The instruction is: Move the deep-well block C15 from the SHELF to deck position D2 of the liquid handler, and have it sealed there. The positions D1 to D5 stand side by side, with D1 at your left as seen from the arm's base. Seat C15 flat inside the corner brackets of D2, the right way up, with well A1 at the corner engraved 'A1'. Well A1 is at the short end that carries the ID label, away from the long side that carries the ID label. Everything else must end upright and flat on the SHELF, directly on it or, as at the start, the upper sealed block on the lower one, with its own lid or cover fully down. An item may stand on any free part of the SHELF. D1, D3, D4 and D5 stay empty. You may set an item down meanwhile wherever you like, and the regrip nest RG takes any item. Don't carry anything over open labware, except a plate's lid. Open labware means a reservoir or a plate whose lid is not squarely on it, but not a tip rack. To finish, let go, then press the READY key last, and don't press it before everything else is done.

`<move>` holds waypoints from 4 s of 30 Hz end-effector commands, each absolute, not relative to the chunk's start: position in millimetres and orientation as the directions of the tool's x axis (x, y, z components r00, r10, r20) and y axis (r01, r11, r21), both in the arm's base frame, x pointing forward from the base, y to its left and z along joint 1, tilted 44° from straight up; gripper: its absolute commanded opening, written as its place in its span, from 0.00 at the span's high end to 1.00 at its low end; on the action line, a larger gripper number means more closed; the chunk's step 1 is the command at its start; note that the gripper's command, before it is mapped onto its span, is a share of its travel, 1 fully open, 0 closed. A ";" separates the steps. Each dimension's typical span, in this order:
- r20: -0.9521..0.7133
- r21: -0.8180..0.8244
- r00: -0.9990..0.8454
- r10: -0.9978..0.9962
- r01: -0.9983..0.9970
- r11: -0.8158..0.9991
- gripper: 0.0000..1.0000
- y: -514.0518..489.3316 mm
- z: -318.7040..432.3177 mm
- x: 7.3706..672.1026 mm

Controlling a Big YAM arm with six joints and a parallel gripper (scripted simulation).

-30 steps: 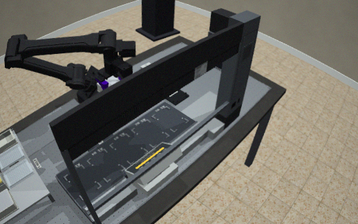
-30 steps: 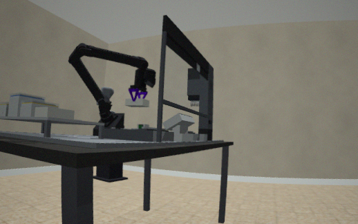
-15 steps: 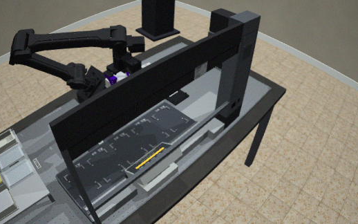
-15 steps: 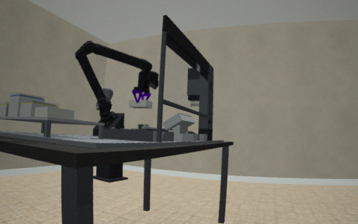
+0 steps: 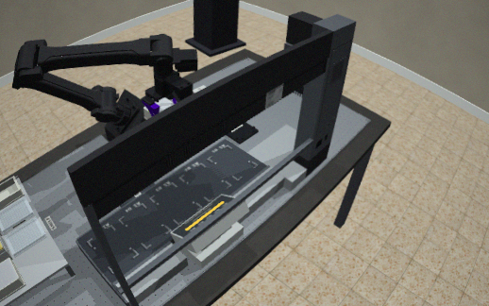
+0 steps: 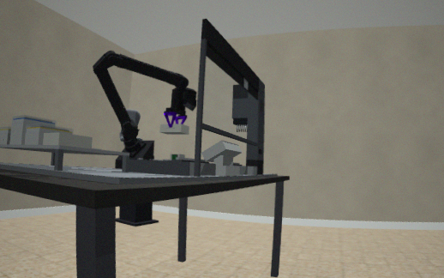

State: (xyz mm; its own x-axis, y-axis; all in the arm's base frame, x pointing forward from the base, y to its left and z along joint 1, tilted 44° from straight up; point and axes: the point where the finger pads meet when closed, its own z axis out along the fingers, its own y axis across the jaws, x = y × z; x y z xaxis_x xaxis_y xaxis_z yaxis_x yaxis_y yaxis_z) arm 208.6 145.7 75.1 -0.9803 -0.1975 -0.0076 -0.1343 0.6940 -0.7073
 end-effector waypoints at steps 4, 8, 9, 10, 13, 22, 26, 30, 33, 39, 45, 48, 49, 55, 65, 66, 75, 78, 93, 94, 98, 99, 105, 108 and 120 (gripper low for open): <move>-0.070 -0.665 -0.978 -0.199 -0.103 0.740 1.00 175.0 87.0 224.7; -0.070 -0.665 -0.978 -0.199 -0.103 0.740 1.00 175.1 87.0 224.7; -0.070 -0.665 -0.978 -0.199 -0.103 0.740 1.00 175.0 87.0 224.7; -0.070 -0.665 -0.978 -0.199 -0.103 0.740 1.00 175.0 87.0 224.7; -0.070 -0.665 -0.978 -0.199 -0.103 0.740 1.00 175.1 87.0 224.7; -0.070 -0.665 -0.978 -0.199 -0.103 0.740 1.00 175.0 87.0 224.7; -0.062 -0.670 -0.979 -0.195 -0.104 0.735 1.00 173.9 85.0 249.8; -0.062 -0.671 -0.979 -0.195 -0.104 0.734 1.00 175.3 85.3 259.9; -0.063 -0.672 -0.979 -0.195 -0.103 0.733 1.00 177.4 85.8 275.0; -0.064 -0.674 -0.979 -0.195 -0.102 0.731 1.00 181.6 86.8 304.9; -0.065 -0.676 -0.979 -0.195 -0.101 0.730 1.00 184.5 87.4 324.8; -0.060 -0.679 -0.979 -0.196 -0.103 0.727 1.00 186.0 88.3 338.9; -0.061 -0.679 -0.979 -0.196 -0.103 0.727 1.00 186.9 88.4 344.0; -0.059 -0.682 -0.979 -0.196 -0.104 0.724 1.00 191.0 89.6 373.0; -0.073 -0.674 -0.971 -0.229 -0.121 0.729 1.00 207.5 103.1 383.7; -0.073 -0.674 -0.971 -0.229 -0.121 0.729 1.00 207.5 103.1 383.7; -0.060 -0.680 -0.972 -0.225 -0.125 0.722 1.00 205.9 96.3 384.1; -0.060 -0.680 -0.972 -0.225 -0.125 0.722 1.00 205.9 96.3 384.1; -0.060 -0.680 -0.972 -0.225 -0.125 0.722 1.00 205.9 96.3 384.1; -0.060 -0.680 -0.972 -0.225 -0.125 0.722 1.00 205.9 96.3 384.1; -0.060 -0.680 -0.972 -0.225 -0.125 0.722 1.00 205.9 96.3 384.1; -0.060 -0.680 -0.972 -0.225 -0.125 0.722 1.00 205.9 96.3 384.1; -0.060 -0.680 -0.972 -0.225 -0.125 0.722 1.00 205.9 96.3 384.1; -0.060 -0.680 -0.972 -0.225 -0.125 0.722 1.00 205.9 96.3 384.1; -0.060 -0.680 -0.972 -0.225 -0.125 0.722 1.00 205.9 96.3 384.1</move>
